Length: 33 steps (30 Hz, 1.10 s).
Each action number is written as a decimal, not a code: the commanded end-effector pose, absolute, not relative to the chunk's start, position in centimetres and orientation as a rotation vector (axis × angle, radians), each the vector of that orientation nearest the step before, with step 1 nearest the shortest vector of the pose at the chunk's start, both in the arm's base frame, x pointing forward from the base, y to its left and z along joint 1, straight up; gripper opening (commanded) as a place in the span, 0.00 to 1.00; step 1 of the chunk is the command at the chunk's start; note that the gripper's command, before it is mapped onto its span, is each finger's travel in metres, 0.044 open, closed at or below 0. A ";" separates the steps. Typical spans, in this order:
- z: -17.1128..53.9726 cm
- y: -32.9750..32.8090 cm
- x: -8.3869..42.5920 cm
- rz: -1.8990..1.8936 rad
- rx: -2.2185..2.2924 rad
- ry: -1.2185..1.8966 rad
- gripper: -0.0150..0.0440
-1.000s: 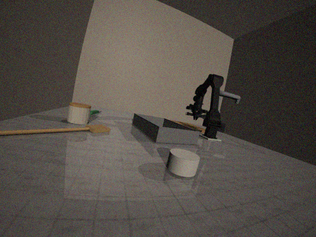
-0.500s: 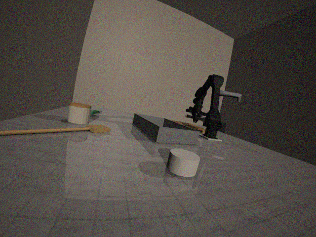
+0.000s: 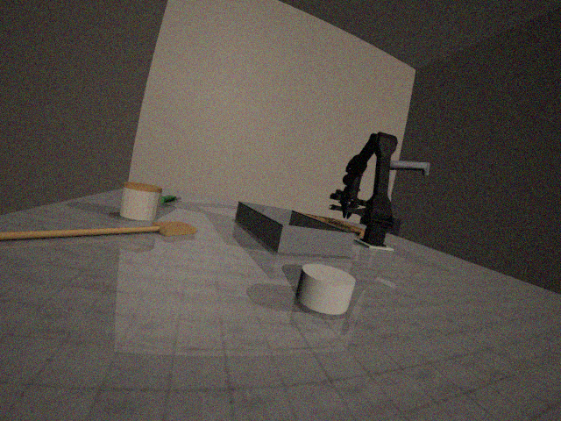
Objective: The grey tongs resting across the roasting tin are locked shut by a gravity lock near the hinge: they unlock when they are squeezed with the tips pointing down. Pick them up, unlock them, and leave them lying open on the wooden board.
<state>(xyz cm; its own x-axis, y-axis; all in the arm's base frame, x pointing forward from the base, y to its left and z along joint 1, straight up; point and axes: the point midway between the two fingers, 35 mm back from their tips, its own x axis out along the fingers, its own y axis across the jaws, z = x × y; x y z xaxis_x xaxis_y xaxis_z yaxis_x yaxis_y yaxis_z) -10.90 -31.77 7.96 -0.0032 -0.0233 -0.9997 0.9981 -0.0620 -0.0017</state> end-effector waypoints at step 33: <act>19.3 -32.4 4.1 -1.258 1.238 1.155 1.00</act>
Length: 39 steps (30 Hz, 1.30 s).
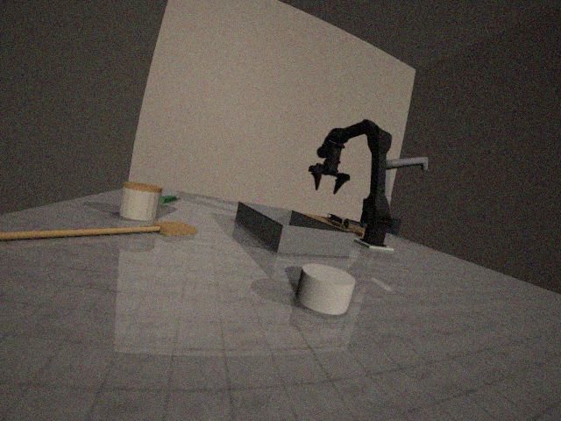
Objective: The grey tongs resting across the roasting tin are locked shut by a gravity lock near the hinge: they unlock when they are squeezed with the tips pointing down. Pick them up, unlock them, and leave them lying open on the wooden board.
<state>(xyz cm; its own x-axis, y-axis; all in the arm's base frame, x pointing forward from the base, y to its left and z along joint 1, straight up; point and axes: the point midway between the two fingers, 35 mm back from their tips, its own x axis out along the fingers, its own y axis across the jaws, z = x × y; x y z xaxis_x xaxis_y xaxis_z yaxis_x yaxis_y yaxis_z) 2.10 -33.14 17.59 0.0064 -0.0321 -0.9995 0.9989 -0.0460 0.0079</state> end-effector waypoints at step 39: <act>22.8 -32.1 3.5 -1.281 1.194 1.102 1.00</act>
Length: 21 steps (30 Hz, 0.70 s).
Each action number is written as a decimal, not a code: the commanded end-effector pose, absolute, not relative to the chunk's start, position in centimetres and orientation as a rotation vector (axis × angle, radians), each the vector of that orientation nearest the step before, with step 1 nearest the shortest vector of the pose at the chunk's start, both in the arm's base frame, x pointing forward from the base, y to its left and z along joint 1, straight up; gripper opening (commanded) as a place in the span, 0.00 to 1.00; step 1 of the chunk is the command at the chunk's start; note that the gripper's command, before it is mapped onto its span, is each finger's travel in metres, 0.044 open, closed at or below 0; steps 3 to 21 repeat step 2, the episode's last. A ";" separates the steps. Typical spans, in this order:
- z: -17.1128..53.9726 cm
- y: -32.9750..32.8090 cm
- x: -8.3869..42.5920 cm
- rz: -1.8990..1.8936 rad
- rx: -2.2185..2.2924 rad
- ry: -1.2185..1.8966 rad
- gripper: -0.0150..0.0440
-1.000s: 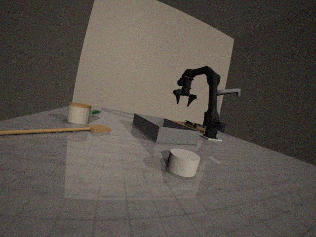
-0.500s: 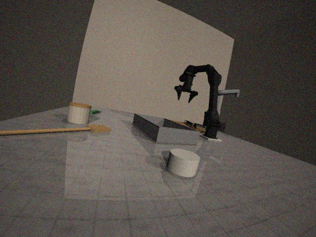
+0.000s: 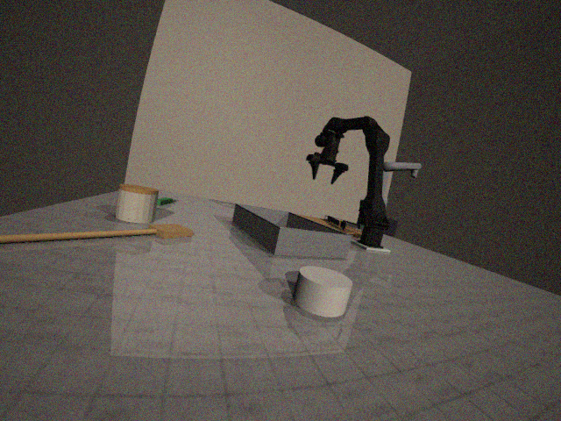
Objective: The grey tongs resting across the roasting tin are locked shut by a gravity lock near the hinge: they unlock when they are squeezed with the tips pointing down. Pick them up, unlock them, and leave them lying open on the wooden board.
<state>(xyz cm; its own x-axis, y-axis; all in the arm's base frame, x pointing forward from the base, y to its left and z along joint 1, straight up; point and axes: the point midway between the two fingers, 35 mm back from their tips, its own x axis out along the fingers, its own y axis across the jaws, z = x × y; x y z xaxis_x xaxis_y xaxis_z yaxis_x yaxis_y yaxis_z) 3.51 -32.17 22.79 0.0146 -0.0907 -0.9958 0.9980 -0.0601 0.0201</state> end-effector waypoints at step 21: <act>22.8 -32.1 3.5 -1.281 1.194 1.102 1.00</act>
